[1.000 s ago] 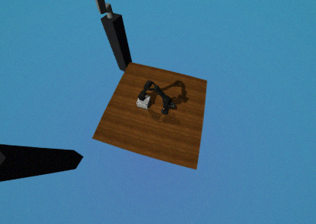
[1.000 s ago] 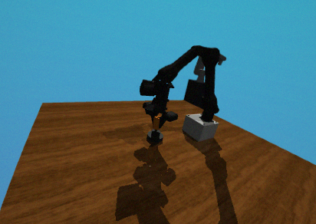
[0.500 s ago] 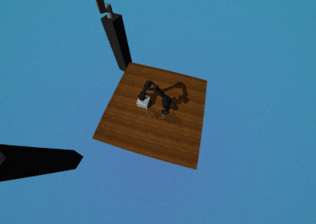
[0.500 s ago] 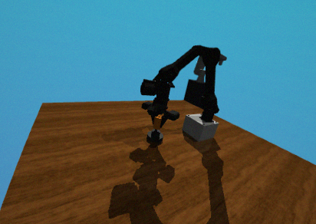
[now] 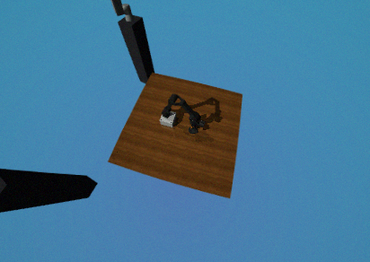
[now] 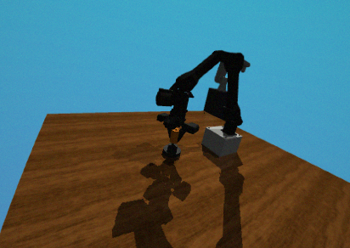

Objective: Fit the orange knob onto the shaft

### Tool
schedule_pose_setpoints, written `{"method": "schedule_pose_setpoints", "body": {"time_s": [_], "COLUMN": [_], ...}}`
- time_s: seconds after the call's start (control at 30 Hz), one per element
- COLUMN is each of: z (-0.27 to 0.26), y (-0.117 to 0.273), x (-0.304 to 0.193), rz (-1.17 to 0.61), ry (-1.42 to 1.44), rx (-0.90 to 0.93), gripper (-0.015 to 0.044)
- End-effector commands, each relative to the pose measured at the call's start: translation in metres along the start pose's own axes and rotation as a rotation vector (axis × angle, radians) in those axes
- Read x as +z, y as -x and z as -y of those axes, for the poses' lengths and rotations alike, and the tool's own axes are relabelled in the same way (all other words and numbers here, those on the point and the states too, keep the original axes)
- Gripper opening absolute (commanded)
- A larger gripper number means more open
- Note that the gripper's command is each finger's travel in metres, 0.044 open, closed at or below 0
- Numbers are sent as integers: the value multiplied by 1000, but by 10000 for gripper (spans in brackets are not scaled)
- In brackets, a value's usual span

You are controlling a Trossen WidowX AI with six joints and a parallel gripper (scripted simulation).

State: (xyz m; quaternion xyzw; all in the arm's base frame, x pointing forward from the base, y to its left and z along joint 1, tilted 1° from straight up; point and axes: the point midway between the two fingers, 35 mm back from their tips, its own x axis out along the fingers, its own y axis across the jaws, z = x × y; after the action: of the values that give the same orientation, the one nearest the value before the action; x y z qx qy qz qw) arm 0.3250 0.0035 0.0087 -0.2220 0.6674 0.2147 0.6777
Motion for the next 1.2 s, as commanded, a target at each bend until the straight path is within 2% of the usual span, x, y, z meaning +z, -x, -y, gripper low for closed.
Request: {"method": "schedule_pose_setpoints", "body": {"time_s": [0.0,0.17,0.37,1.17], "z": [1,2,3,1], "y": [3,5,4,0], "x": [1,2,4,0], "rz": [2,2,1,1], "ry": [4,29,213,213], "rx": [-3,-3,-4,-3], "gripper": [0,0,0,0]}}
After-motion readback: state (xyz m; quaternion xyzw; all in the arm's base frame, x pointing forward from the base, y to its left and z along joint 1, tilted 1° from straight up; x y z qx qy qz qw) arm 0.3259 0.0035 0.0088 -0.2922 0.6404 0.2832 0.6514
